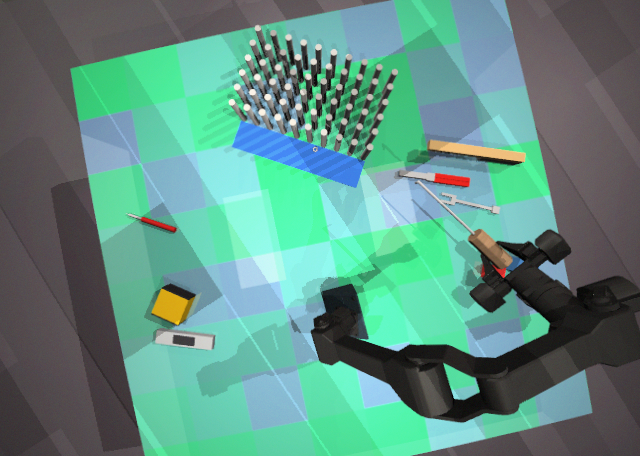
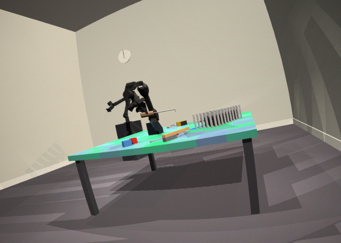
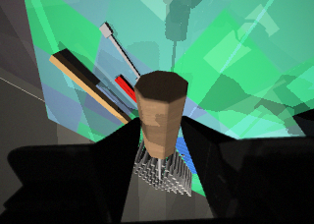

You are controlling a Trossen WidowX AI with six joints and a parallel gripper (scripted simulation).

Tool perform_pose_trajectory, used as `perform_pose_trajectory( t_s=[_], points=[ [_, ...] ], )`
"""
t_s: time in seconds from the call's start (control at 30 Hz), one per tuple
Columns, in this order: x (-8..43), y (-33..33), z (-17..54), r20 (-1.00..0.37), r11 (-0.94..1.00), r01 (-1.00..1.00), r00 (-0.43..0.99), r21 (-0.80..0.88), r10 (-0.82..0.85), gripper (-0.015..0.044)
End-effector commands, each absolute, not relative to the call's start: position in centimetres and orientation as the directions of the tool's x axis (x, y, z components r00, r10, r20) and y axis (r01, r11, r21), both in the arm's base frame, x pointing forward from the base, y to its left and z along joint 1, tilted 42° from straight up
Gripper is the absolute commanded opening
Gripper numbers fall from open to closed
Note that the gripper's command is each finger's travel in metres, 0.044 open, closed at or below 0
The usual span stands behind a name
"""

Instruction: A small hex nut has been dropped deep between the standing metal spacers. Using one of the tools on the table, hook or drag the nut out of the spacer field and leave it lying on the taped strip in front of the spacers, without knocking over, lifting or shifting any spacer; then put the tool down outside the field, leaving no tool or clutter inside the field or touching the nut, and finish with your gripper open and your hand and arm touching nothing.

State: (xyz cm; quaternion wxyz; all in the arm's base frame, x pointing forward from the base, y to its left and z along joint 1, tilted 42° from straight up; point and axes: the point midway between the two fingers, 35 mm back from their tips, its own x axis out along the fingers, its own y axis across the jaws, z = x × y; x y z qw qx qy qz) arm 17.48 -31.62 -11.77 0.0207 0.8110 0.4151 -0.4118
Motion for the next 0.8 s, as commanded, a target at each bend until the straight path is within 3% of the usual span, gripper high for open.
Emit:
perform_pose_trajectory(
  t_s=[0.0,0.77],
  points=[
    [17.5,-31.3,-12.2,-0.680,-0.659,0.685,0.324,-0.312,0.658,0.0000],
    [17.3,-30.3,-14.1,-0.680,-0.659,0.685,0.324,-0.311,0.658,0.0000]
  ],
)
